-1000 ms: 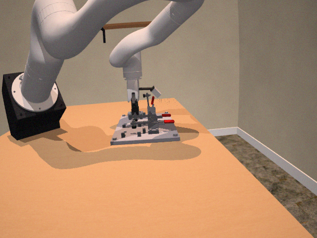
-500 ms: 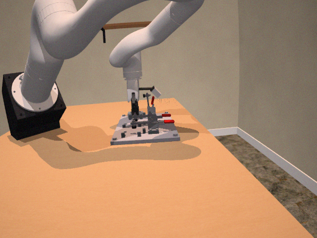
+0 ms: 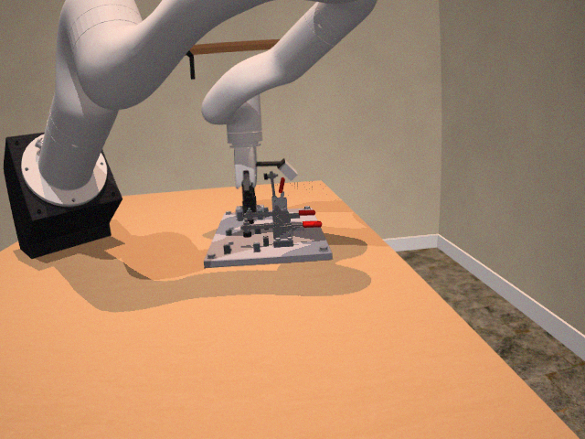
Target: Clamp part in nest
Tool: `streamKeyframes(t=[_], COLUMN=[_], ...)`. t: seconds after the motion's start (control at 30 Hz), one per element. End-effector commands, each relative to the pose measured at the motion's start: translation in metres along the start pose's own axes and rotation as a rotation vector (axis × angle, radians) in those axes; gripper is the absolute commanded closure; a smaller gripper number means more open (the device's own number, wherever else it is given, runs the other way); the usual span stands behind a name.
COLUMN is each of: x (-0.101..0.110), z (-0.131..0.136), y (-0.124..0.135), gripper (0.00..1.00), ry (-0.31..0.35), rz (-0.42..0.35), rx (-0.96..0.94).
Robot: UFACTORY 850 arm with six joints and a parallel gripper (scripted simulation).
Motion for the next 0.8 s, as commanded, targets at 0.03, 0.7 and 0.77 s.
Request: streamKeyframes(t=[0.03, 0.7, 0.77], x=[0.0003, 0.0003, 0.0003], z=[0.0005, 0.0005, 0.0005], y=[-0.0003, -0.0003, -0.0003], gripper=[1.0, 0.0, 0.0], ry=[-0.001, -0.001, -0.001], rz=[0.001, 0.001, 0.001], rx=[0.0, 0.0, 0.0])
Point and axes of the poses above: the point where the finger pads meet when closed, its own x axis back along the fingers, its own z axis across the jaws, y = z × x, the point moved 8 cm from there along x, back along the fingers, and after that the axes turned 4 degrees about -x, right-handed, at the moved point
